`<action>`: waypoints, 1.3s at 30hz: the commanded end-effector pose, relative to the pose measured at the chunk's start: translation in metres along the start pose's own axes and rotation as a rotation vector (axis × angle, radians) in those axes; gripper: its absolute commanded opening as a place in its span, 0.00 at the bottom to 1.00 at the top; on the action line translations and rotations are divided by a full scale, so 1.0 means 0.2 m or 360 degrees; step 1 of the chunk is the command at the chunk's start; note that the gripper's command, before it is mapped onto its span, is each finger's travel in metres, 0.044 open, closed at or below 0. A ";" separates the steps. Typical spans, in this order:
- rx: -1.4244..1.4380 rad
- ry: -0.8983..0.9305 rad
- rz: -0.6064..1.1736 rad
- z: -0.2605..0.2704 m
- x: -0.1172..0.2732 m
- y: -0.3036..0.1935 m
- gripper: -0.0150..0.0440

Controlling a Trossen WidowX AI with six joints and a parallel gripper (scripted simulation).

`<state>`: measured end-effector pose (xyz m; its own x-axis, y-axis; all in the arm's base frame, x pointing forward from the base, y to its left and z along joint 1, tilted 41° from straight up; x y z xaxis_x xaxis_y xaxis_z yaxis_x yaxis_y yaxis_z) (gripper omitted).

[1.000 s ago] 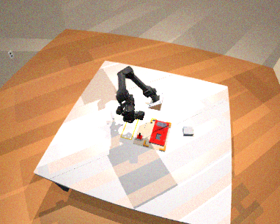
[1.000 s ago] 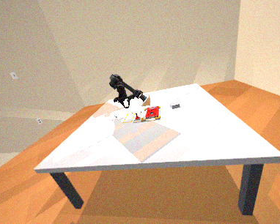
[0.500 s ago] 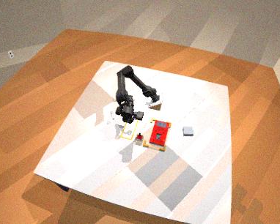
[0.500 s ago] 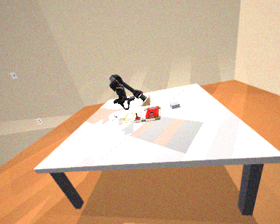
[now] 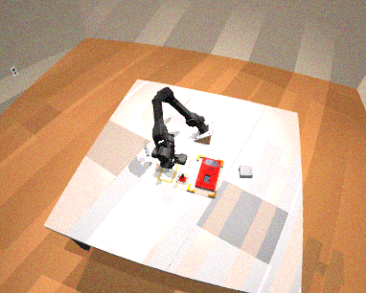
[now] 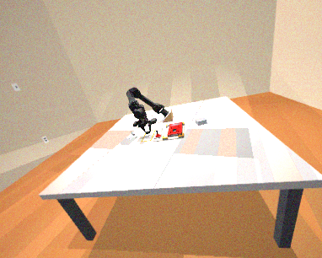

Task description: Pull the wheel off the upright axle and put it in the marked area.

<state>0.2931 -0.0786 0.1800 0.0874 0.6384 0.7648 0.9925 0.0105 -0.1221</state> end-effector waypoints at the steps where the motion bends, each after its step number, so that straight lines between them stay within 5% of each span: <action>1: 0.0010 -0.0014 0.0008 0.00 -0.12 -0.02 0.25; 8: 0.0010 -0.0015 0.0009 0.00 -0.13 -0.02 0.25; 19: 0.0001 -0.0004 0.0007 0.00 -0.11 -0.02 0.74; 31: 0.0010 -0.0011 0.0009 0.01 0.18 -0.01 0.76; 36: 0.0019 0.0010 -0.0002 0.12 0.25 -0.12 0.99; 39: 0.0019 0.0011 0.0005 0.21 0.33 -0.22 1.00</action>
<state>0.2737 -0.0295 0.2059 0.0892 0.6378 0.7650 0.9916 0.0157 -0.1287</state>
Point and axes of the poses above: the point midway between the two fingers, 35 mm back from their tips, its own x axis back along the fingers, its own z axis across the jaws, y = z × x, the point moved 10 cm from there along x, back along the fingers, and after that the axes turned 14 degrees about x, right-handed, at the moved point
